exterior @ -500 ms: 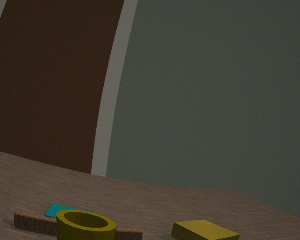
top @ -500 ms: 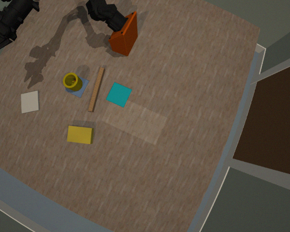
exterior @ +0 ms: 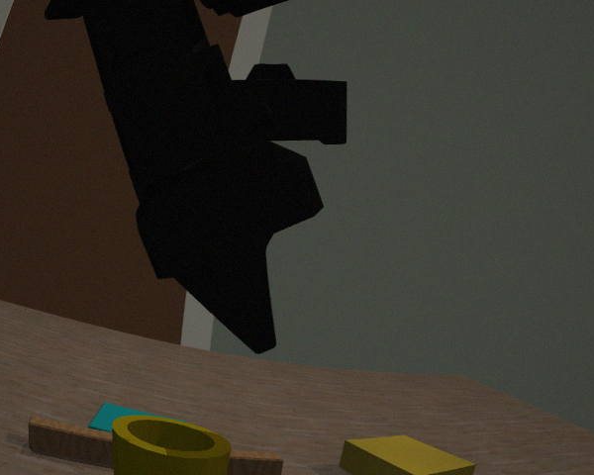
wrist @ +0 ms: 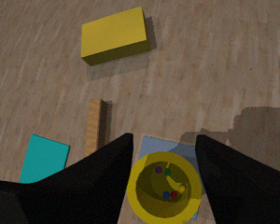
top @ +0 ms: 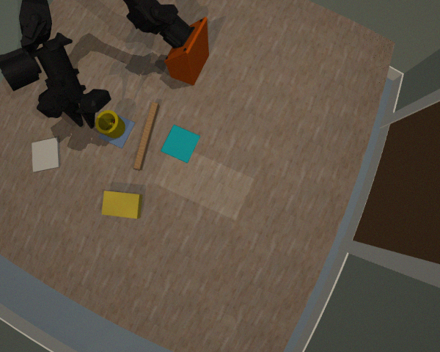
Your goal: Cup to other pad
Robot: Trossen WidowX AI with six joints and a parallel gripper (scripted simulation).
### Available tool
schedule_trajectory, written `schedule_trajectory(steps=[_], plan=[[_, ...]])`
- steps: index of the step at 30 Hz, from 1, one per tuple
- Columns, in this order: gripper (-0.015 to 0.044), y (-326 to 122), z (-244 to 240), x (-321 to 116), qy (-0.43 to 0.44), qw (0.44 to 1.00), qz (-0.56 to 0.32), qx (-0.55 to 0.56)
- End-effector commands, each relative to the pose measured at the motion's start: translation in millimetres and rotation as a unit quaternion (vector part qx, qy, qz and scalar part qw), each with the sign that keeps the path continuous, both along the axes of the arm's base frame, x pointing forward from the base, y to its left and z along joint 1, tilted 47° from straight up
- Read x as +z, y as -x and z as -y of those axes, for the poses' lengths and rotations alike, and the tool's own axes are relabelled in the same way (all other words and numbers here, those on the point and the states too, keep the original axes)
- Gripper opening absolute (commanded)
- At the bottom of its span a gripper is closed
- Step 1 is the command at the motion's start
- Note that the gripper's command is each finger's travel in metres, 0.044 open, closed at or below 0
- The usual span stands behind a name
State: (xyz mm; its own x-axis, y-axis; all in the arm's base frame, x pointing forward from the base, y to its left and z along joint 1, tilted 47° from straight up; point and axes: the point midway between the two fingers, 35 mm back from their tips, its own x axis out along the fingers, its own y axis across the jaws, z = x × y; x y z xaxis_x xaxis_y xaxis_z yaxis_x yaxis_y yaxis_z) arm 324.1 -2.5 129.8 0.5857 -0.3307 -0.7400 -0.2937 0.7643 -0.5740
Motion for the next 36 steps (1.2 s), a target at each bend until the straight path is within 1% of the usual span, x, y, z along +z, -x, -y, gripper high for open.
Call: schedule_trajectory(steps=[1,4,5,6,17,36], plan=[[0.0167,30,8,-37,0.172,0.959,-0.213,0.071],[0.0167,49,15,-48,0.284,0.881,-0.353,0.135],[0.0167,52,16,-48,0.303,0.864,-0.375,0.147],[0.0167,49,17,-47,0.307,0.859,-0.381,0.150],[0.0167,47,18,-48,0.309,0.858,-0.383,0.151],[0.0167,41,39,-69,0.307,0.858,-0.383,0.152]])
